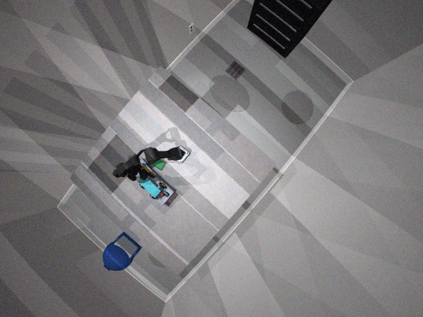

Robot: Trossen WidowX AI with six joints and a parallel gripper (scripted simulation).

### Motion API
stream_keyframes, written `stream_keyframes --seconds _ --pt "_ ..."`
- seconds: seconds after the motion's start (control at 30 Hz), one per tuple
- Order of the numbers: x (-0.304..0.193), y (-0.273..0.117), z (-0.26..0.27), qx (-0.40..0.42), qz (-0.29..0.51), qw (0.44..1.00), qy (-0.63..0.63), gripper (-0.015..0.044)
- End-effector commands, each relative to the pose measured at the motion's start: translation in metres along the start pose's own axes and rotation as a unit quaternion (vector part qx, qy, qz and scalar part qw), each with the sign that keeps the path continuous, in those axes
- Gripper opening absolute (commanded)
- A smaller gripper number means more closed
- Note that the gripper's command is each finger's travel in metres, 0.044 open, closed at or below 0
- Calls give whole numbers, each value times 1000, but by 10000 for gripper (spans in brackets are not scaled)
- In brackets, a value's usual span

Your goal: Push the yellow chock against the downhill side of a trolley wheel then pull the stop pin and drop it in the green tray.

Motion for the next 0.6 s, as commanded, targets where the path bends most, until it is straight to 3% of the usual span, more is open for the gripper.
stream_keyframes --seconds 0.0,0.47,0.57 --pt "1 -17 -1 0 -8 1000 -1 190" --pt "3 -54 -2 0 -8 1000 -1 190" --pt "1 -46 -1 -1 -4 1000 0 269"
Point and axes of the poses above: the point midway between the two fingers, 35 mm back from their tips, its own y axis out along the fingers, its own z axis across the jaws, x = y × z, the point moved 3 cm from there along -y, back along the fingers, and after that the axes turned 2 degrees about y, right-handed, at the moved point
